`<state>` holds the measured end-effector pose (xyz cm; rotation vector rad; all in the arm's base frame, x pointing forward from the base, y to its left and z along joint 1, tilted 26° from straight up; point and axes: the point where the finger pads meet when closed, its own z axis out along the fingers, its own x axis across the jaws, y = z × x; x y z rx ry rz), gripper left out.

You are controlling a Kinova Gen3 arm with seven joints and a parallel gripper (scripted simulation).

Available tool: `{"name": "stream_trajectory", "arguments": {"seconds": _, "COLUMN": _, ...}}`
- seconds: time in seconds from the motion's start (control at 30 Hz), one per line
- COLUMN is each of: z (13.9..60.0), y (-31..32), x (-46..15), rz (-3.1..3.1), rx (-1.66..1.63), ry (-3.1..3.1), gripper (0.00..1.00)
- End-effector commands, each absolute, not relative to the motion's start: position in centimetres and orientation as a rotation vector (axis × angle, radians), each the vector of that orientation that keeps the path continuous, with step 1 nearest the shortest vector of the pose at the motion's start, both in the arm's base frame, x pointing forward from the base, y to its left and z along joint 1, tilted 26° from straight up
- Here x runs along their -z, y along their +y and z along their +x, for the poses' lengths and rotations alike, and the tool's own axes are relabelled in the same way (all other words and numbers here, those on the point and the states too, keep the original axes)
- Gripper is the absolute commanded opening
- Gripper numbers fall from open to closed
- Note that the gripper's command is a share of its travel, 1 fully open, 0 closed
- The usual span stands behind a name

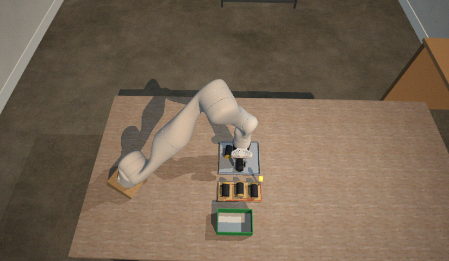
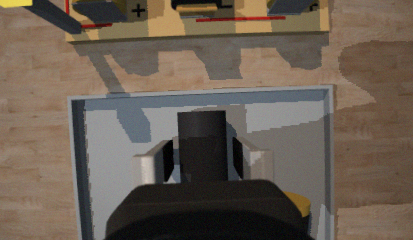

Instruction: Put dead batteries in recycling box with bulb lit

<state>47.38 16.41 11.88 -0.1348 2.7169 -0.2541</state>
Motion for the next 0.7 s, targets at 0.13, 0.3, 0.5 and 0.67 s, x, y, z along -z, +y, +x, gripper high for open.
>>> {"name": "stream_trajectory", "arguments": {"seconds": 0.13, "z": 47.4, "y": 16.5, "x": -12.0, "rz": -0.135, "rx": 0.252, "ry": 2.716, "gripper": 0.9}}
{"name": "stream_trajectory", "arguments": {"seconds": 0.3, "z": 47.2, "y": 16.5, "x": -12.3, "rz": -0.135, "rx": 0.252, "ry": 2.716, "gripper": 0.9}}
{"name": "stream_trajectory", "arguments": {"seconds": 0.5, "z": 46.3, "y": 16.9, "x": -14.3, "rz": -0.135, "rx": 0.252, "ry": 2.716, "gripper": 0.9}}
{"name": "stream_trajectory", "arguments": {"seconds": 0.67, "z": 45.7, "y": 17.1, "x": -15.6, "rz": -0.135, "rx": 0.252, "ry": 2.716, "gripper": 0.9}}
